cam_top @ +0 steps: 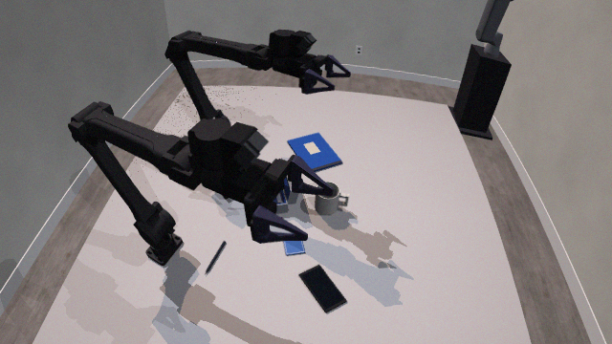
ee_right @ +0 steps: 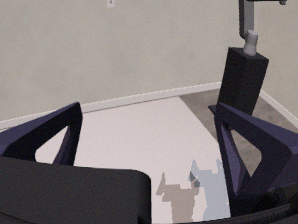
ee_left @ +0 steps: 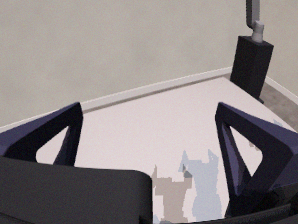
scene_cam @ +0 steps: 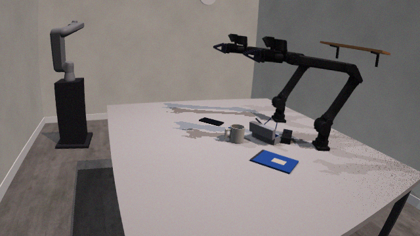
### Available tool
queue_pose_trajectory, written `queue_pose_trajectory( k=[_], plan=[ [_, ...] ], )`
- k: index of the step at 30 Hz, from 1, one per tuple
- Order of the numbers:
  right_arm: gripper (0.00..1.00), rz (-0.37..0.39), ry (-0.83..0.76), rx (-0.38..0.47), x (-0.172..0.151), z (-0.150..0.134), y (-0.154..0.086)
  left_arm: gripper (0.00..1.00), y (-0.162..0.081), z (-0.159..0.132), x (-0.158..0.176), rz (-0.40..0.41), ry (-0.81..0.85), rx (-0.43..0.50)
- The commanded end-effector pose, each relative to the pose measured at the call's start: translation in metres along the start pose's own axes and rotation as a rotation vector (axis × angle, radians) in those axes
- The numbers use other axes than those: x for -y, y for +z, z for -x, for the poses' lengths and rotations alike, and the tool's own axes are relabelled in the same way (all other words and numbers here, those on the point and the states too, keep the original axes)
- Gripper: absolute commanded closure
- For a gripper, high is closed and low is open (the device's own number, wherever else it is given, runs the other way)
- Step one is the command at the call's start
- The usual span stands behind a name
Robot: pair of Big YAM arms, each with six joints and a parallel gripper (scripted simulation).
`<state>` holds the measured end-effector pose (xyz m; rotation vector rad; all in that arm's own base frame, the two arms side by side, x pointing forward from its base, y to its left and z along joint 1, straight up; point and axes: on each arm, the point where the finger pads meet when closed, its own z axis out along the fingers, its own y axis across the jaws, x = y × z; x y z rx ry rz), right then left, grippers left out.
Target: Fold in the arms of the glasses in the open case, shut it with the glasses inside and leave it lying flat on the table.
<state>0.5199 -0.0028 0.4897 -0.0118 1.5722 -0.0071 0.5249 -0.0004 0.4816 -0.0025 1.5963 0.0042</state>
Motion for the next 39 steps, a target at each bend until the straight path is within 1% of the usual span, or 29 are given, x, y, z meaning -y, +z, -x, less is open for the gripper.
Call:
queue_pose_trajectory(
  k=[1,2,3,5,6,7,9,10,12,13,15,16,22,23,24,30,34,39],
  plan=[
    [0.00,-0.002,0.028,0.030,-0.005,0.031,0.002,0.00,0.007,0.041,-0.004,0.001,-0.016,0.065],
    [0.00,-0.005,0.028,-0.009,-0.004,0.008,0.008,0.00,0.006,0.021,-0.001,-0.005,-0.016,0.039],
    [0.00,-0.012,0.025,-0.030,-0.001,-0.004,0.008,0.00,0.007,-0.008,0.005,-0.016,-0.015,-0.020],
    [0.00,-0.012,0.025,-0.030,-0.001,-0.004,0.008,0.00,0.007,-0.008,0.005,-0.016,-0.015,-0.020],
    [0.00,-0.014,0.017,-0.024,0.002,-0.004,0.007,0.00,0.006,0.006,0.001,-0.008,-0.005,0.008],
    [0.00,0.004,0.001,0.039,-0.006,0.022,-0.009,0.00,-0.012,0.042,-0.005,0.007,-0.003,0.090],
    [0.00,0.004,0.001,0.039,-0.006,0.022,-0.009,0.00,-0.012,0.042,-0.005,0.006,-0.003,0.089],
    [0.00,0.000,0.001,0.052,-0.003,0.023,-0.008,0.00,-0.013,0.024,-0.004,0.006,0.001,0.061],
    [0.00,-0.002,0.003,0.039,-0.003,0.017,-0.004,0.00,-0.012,0.021,-0.004,0.005,0.001,0.050],
    [0.00,-0.005,0.007,0.044,-0.001,0.018,-0.004,0.00,-0.009,0.010,-0.004,0.004,0.005,0.035],
    [0.00,-0.006,0.007,0.032,-0.001,0.016,-0.004,0.00,-0.001,-0.001,-0.004,0.004,0.005,0.012],
    [0.00,-0.007,0.011,0.043,0.001,0.018,-0.005,0.00,-0.001,-0.004,-0.003,0.004,0.009,0.006],
    [0.00,-0.008,0.015,0.041,0.001,0.018,-0.006,0.00,0.000,-0.001,-0.003,0.004,0.011,0.012],
    [0.00,-0.002,0.013,0.028,-0.002,0.015,-0.003,0.00,-0.001,0.016,-0.002,0.002,0.002,0.037],
    [0.04,-0.002,0.017,0.034,-0.002,0.016,-0.006,0.00,0.000,-0.003,-0.003,0.003,0.006,0.011],
    [0.04,-0.004,0.020,0.043,-0.001,0.019,-0.007,0.00,0.000,-0.005,-0.002,0.002,0.009,0.006],
    [0.04,-0.006,0.020,0.048,0.000,0.020,-0.008,0.00,0.000,0.001,-0.001,0.001,0.011,0.017],
    [0.04,-0.007,0.020,0.049,0.001,0.020,-0.007,0.00,0.000,-0.001,-0.001,0.000,0.011,0.012]
  ],
)
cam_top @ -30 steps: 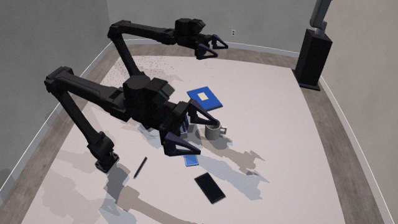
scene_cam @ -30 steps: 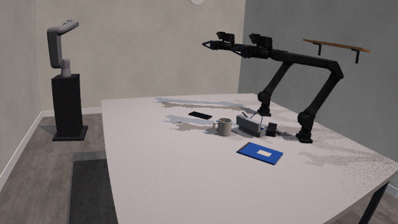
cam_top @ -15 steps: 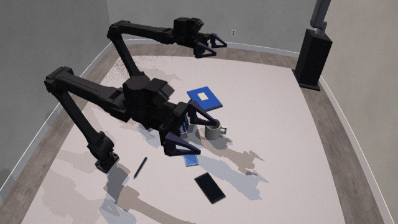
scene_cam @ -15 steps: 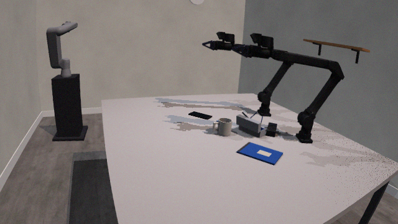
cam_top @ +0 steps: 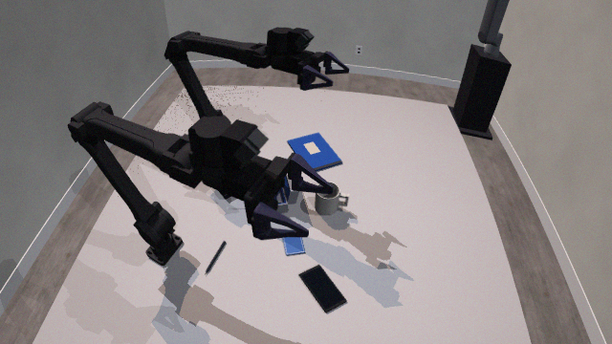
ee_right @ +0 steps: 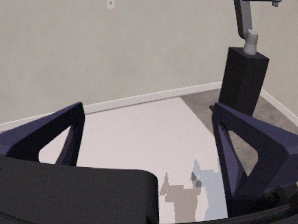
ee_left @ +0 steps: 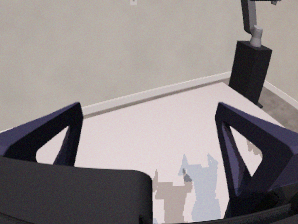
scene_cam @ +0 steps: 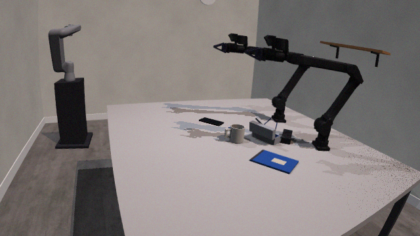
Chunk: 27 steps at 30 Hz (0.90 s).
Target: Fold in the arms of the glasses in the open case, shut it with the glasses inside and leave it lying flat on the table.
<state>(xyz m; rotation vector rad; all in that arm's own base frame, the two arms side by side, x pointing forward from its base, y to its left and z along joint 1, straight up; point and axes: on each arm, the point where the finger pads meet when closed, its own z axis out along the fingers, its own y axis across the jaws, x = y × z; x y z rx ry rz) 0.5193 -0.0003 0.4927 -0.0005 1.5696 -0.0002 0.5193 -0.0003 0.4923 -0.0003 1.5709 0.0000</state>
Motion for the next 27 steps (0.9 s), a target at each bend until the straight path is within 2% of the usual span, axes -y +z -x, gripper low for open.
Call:
queue_pose_trajectory(
  k=[1,2,7,8,9,15,17,21,22,27],
  plan=[
    [0.04,-0.001,0.004,0.020,0.002,0.009,-0.003,0.00,0.006,-0.011,-0.001,0.004,0.012,-0.013],
    [0.04,0.021,-0.025,-0.064,-0.008,-0.026,0.011,0.00,0.006,-0.011,-0.001,0.004,0.012,-0.013],
    [0.04,0.085,-0.153,-0.142,-0.027,-0.054,0.019,0.00,0.006,-0.011,-0.001,0.004,0.012,-0.013],
    [0.04,0.101,-0.186,-0.140,-0.032,-0.048,0.022,0.00,0.006,-0.011,-0.001,0.004,0.012,-0.013],
    [0.04,0.116,-0.215,-0.118,-0.037,-0.030,0.024,0.00,0.006,-0.011,-0.001,0.004,0.012,-0.013],
    [0.04,0.242,-0.353,-0.237,-0.069,-0.082,0.031,0.00,0.006,-0.011,-0.001,0.004,0.012,-0.013],
    [0.04,0.242,-0.353,-0.237,-0.069,-0.082,0.031,0.00,0.006,-0.011,-0.001,0.004,0.012,-0.013],
    [0.04,0.333,-0.435,-0.319,-0.088,-0.124,0.028,0.00,0.006,-0.011,-0.001,0.004,0.012,-0.013],
    [0.04,0.368,-0.456,-0.364,-0.095,-0.149,0.024,0.00,0.006,-0.011,-0.001,0.004,0.012,-0.013],
    [0.04,0.495,-0.559,-0.429,-0.121,-0.184,0.019,0.00,0.006,-0.011,-0.001,0.004,0.012,-0.013]
  ],
)
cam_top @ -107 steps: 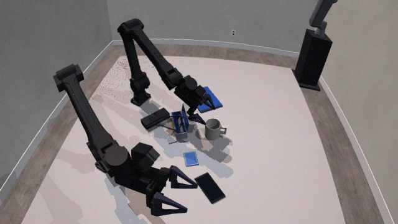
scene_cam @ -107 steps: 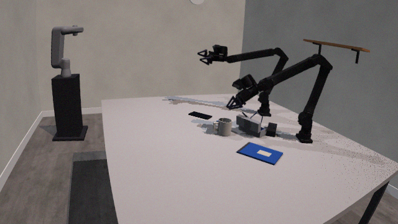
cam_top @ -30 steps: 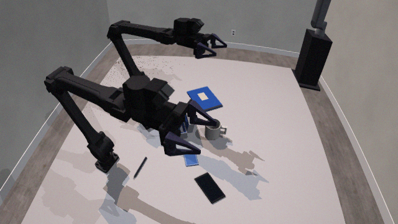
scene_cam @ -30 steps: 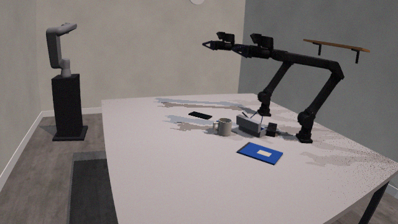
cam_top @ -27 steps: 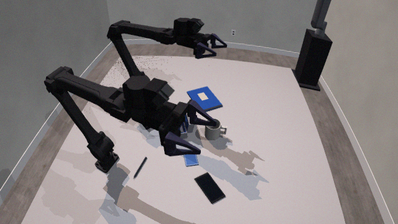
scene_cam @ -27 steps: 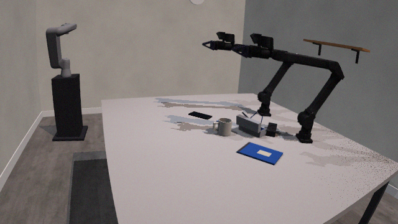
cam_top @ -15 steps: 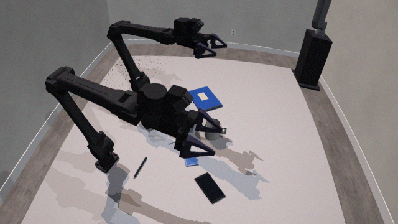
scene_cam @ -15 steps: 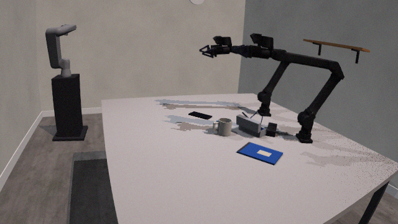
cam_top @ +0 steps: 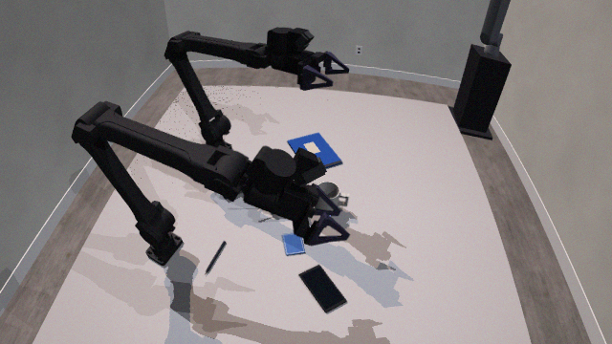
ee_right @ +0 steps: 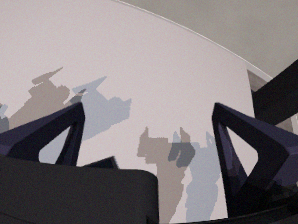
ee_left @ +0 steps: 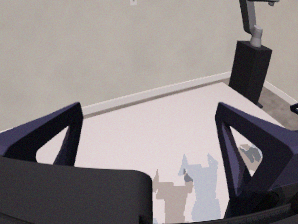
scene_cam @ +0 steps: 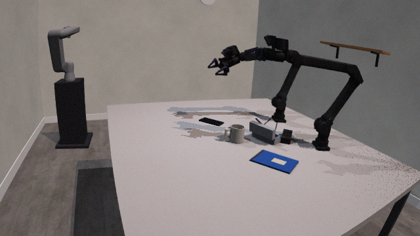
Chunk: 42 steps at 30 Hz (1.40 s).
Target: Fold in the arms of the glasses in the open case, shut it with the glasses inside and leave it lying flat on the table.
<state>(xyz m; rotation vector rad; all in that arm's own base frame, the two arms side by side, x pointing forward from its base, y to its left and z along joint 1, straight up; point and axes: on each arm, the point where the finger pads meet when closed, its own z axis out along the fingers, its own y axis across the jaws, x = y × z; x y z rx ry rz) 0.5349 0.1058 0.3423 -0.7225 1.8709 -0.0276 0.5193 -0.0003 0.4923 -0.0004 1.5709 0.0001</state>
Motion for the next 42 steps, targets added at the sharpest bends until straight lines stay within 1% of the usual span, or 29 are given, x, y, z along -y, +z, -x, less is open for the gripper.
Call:
queue_pose_trajectory(
  k=[1,4,5,7,8,12,16,20,21,22,24,25,26,28,29,33,37,39,41,42],
  plan=[
    [0.04,0.098,-0.123,-0.090,-0.030,-0.027,0.026,0.00,0.006,-0.011,-0.001,0.004,0.012,-0.013],
    [0.04,0.170,-0.191,-0.110,-0.049,-0.032,0.034,0.00,0.006,-0.011,-0.001,0.004,0.012,-0.013],
    [0.04,0.199,-0.211,-0.122,-0.058,-0.039,0.036,0.00,0.006,-0.011,-0.001,0.004,0.012,-0.013],
    [0.04,0.199,-0.211,-0.122,-0.058,-0.039,0.036,0.00,0.006,-0.011,-0.001,0.004,0.012,-0.013],
    [0.04,0.216,-0.234,-0.122,-0.062,-0.037,0.038,0.00,0.006,-0.011,-0.001,0.004,0.012,-0.013],
    [0.04,0.340,-0.309,-0.169,-0.099,-0.067,0.045,0.00,0.006,-0.011,-0.001,0.004,0.012,-0.013],
    [0.04,0.445,-0.392,-0.182,-0.127,-0.077,0.050,0.00,0.006,-0.011,-0.001,0.004,0.012,-0.013],
    [0.04,0.561,-0.466,-0.200,-0.158,-0.098,0.050,0.00,0.006,-0.011,-0.001,0.004,0.012,-0.013],
    [0.04,0.584,-0.487,-0.195,-0.163,-0.097,0.051,0.00,0.006,-0.011,-0.001,0.004,0.012,-0.013],
    [0.04,0.614,-0.505,-0.199,-0.171,-0.102,0.050,0.00,0.006,-0.011,-0.001,0.004,0.012,-0.013],
    [0.04,0.614,-0.505,-0.199,-0.171,-0.102,0.050,0.00,0.006,-0.011,-0.001,0.004,0.012,-0.013],
    [0.04,0.631,-0.525,-0.190,-0.174,-0.099,0.051,0.00,0.006,-0.011,-0.001,0.004,0.012,-0.013],
    [0.04,0.653,-0.540,-0.185,-0.178,-0.100,0.050,0.00,0.006,-0.011,-0.001,0.004,0.012,-0.013],
    [0.04,0.716,-0.571,-0.193,-0.195,-0.113,0.048,0.00,0.006,-0.011,-0.001,0.004,0.012,-0.013],
    [0.04,0.761,-0.584,-0.205,-0.207,-0.126,0.044,0.00,0.006,-0.011,-0.001,0.004,0.012,-0.013],
    [0.04,0.867,-0.650,-0.187,-0.231,-0.135,0.040,0.00,0.006,-0.011,-0.001,0.004,0.012,-0.013],
    [0.04,0.987,-0.704,-0.177,-0.258,-0.153,0.031,0.00,0.006,-0.011,-0.001,0.004,0.012,-0.013],
    [0.04,1.040,-0.732,-0.163,-0.270,-0.157,0.027,0.00,0.006,-0.011,-0.001,0.004,0.012,-0.013],
    [0.04,1.040,-0.732,-0.163,-0.270,-0.157,0.027,0.00,0.006,-0.011,-0.001,0.004,0.012,-0.013],
    [0.04,1.056,-0.749,-0.146,-0.272,-0.153,0.028,0.00,0.006,-0.011,-0.001,0.004,0.012,-0.013]
  ],
)
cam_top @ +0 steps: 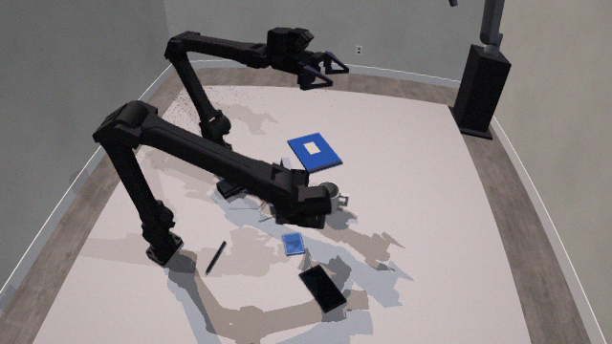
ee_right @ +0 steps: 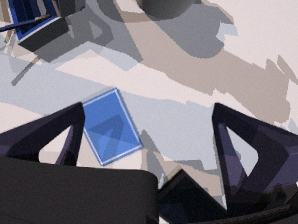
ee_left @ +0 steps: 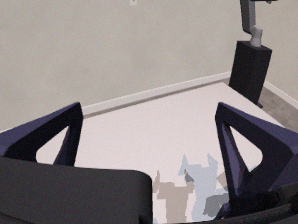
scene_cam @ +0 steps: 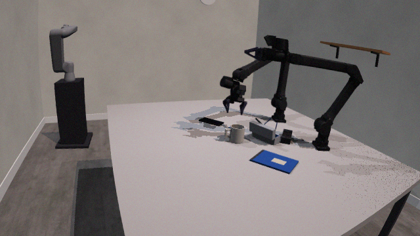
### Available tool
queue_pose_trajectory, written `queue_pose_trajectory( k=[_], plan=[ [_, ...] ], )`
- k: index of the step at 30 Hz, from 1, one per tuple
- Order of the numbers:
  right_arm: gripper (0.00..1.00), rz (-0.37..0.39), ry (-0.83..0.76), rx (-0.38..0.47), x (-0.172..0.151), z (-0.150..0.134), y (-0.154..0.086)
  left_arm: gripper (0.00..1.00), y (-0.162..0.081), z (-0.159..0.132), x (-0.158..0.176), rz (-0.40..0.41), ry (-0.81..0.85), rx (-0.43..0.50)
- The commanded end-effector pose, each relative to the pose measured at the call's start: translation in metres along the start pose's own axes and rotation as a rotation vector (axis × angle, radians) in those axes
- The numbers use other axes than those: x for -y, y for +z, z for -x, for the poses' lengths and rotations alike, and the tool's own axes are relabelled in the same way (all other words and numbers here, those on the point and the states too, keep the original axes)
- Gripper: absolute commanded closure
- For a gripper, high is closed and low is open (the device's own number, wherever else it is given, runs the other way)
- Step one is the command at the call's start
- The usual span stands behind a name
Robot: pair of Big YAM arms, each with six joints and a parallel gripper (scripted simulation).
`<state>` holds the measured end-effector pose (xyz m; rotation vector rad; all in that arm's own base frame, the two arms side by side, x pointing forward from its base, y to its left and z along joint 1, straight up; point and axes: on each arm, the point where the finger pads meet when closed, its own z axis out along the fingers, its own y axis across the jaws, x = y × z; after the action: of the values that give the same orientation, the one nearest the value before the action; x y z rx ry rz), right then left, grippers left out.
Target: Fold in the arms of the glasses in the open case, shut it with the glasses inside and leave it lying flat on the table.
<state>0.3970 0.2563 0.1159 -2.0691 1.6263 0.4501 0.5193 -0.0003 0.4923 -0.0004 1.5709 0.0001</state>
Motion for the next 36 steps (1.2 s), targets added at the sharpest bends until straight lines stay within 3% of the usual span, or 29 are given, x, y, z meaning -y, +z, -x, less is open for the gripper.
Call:
queue_pose_trajectory(
  k=[1,4,14,18,20,21,23,36],
  plan=[
    [0.04,0.060,-0.088,0.007,-0.002,0.004,0.010,0.00,0.006,-0.011,-0.001,0.004,0.012,-0.013],
    [0.04,0.162,-0.126,0.027,-0.034,0.002,0.029,0.00,0.006,-0.011,-0.001,0.004,0.012,-0.013],
    [0.04,0.378,-0.287,0.133,-0.087,0.019,0.058,0.00,0.006,-0.011,-0.001,0.004,0.012,-0.013],
    [0.04,0.359,-0.319,0.156,-0.073,0.027,0.052,0.00,0.006,-0.011,-0.001,0.004,0.012,-0.013],
    [0.04,0.385,-0.324,0.168,-0.080,0.032,0.056,0.00,0.006,-0.011,-0.001,0.004,0.012,-0.013],
    [0.04,0.436,-0.300,0.171,-0.104,0.023,0.063,0.00,0.006,-0.011,-0.001,0.004,0.012,-0.013],
    [0.04,0.446,-0.295,0.176,-0.107,0.024,0.064,0.00,0.006,-0.011,-0.001,0.004,0.012,-0.013],
    [0.04,0.427,-0.273,0.170,-0.107,0.026,0.078,0.00,0.006,-0.011,-0.001,0.004,0.012,-0.013]
  ],
)
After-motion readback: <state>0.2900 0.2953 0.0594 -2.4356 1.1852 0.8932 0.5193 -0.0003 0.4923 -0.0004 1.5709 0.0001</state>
